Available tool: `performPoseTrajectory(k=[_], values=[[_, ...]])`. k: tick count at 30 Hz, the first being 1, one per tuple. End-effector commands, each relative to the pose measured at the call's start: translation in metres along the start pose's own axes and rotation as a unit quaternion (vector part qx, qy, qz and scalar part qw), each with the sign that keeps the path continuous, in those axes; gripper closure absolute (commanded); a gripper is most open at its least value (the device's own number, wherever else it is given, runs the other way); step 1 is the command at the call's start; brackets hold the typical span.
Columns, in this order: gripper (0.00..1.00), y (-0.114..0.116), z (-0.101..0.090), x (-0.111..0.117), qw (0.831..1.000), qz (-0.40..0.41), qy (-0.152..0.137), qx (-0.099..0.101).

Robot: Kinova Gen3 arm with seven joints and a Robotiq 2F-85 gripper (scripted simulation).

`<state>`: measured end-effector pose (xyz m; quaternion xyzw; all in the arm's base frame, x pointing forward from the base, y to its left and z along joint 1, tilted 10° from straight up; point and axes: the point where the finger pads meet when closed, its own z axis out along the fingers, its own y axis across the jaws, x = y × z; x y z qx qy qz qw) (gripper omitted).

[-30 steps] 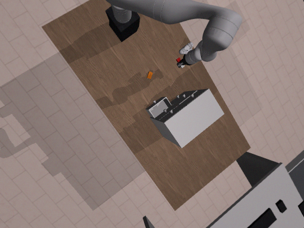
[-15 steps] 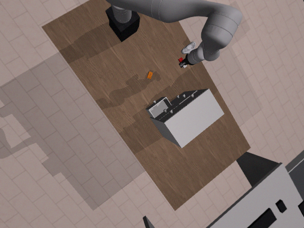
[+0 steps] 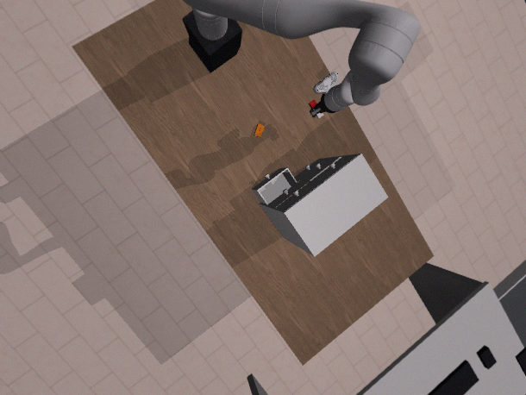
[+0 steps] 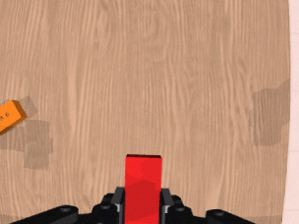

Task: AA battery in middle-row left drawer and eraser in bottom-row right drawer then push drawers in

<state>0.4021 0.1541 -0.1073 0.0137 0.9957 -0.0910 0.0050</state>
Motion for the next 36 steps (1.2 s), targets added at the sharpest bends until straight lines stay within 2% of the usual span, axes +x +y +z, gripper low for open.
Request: performPoseTrajectory(k=[1,22,36], values=[[0.81,0.0008,-0.0009,-0.0001,1.0,-0.001,-0.002,0.0],[0.81,0.0008,-0.0007,0.0003,1.0,-0.001,-0.021,0.0],[0.81,0.0008,-0.0002,0.0009,0.999,-0.001,-0.048,0.0]])
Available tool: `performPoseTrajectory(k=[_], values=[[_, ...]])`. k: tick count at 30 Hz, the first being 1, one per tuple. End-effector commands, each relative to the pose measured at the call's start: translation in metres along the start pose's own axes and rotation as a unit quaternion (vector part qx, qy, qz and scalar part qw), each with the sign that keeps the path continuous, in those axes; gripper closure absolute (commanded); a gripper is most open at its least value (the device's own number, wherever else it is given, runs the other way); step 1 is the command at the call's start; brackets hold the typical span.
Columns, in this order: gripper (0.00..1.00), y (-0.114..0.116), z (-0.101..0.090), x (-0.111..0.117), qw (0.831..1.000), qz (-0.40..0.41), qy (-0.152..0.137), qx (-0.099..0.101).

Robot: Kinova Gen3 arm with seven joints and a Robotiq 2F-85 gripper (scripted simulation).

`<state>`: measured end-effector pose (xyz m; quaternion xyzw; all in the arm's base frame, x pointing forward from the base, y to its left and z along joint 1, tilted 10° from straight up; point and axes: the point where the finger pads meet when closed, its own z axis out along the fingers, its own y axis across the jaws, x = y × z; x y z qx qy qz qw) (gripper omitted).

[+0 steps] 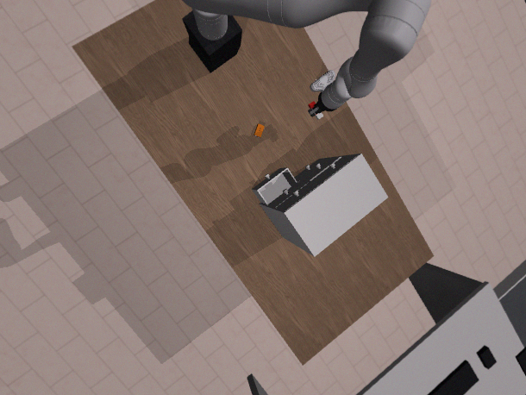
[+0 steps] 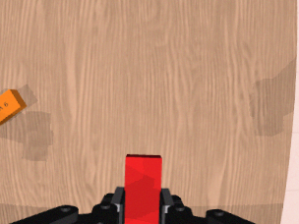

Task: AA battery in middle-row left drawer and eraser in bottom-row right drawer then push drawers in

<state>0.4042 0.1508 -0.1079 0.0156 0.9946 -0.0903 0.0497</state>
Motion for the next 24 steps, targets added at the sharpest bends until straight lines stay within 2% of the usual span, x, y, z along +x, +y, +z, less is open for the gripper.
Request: performPoseTrajectory(k=[1,24], values=[[0.81,0.0038,-0.0017,0.003,1.0,-0.007,-0.006,0.001],[0.81,0.0037,-0.0009,0.0042,0.998,-0.007,-0.059,0.001]])
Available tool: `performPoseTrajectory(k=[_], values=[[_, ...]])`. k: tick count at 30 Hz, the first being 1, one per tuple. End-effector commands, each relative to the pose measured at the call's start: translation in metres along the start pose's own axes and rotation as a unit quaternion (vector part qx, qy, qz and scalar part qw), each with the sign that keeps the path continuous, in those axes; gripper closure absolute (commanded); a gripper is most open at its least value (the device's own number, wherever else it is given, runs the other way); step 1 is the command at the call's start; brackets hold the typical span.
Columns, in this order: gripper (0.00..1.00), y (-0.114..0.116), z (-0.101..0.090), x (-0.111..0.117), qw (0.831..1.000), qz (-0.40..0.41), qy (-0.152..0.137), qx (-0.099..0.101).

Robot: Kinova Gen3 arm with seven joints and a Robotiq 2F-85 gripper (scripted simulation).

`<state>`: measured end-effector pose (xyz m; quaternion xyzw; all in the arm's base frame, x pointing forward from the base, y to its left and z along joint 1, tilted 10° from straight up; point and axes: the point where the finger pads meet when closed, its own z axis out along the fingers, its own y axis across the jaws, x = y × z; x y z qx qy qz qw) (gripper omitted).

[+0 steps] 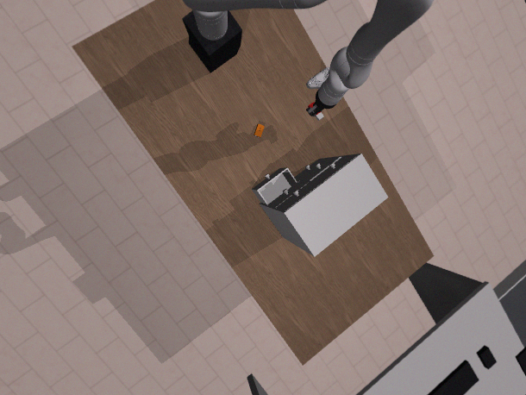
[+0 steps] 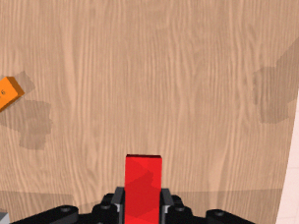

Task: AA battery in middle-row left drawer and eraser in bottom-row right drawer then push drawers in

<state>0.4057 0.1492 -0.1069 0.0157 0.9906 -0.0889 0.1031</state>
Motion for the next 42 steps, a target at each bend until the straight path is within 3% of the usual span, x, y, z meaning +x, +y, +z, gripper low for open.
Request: performPoseTrajectory(k=[1,30,42], values=[[0.81,0.0052,-0.0008,0.0059,1.0,-0.012,-0.009,0.002],[0.81,0.0052,0.0004,0.0082,0.994,-0.012,-0.111,0.0],[0.81,0.0052,0.0012,0.0097,0.983,-0.012,-0.181,-0.001]])
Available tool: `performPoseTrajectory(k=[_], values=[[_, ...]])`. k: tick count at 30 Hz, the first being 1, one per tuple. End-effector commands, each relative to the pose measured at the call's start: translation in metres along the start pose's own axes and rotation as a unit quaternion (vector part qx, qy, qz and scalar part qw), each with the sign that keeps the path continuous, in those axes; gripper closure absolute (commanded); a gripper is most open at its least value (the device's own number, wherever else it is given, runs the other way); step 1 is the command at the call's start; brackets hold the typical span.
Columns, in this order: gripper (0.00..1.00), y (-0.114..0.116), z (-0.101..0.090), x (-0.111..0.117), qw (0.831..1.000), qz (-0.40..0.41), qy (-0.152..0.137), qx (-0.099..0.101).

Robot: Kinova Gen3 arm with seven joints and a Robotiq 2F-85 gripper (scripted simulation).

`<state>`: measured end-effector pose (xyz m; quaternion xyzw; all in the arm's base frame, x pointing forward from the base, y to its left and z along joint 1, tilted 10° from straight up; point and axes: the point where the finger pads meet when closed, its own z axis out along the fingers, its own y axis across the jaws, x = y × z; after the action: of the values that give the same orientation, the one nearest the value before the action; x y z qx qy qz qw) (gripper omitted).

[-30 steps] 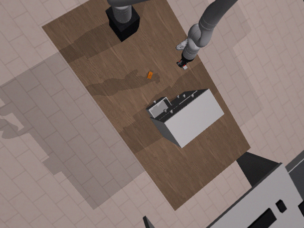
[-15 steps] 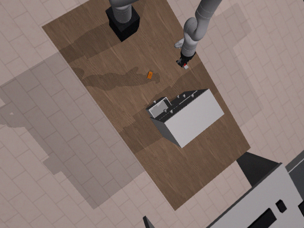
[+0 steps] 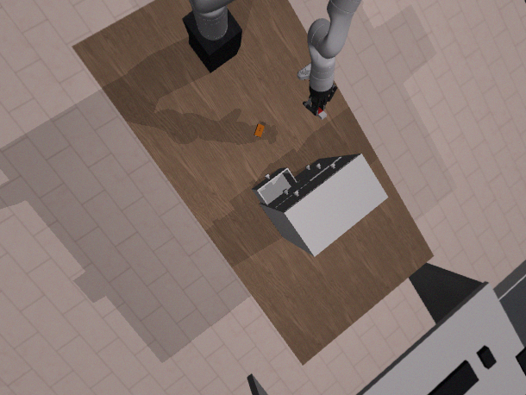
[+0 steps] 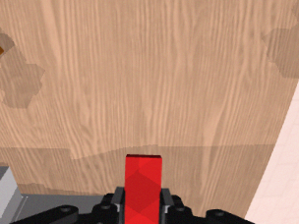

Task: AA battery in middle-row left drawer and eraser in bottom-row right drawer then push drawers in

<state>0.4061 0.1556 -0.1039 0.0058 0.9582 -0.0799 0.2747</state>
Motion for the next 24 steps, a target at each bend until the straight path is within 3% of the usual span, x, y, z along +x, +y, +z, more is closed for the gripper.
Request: performPoseTrajectory(k=[1,24], values=[[0.81,-0.0007,0.0011,0.0119,1.0,-0.02,-0.013,0.005],[0.81,-0.0008,0.0015,0.0145,0.992,-0.021,-0.121,0.003]])
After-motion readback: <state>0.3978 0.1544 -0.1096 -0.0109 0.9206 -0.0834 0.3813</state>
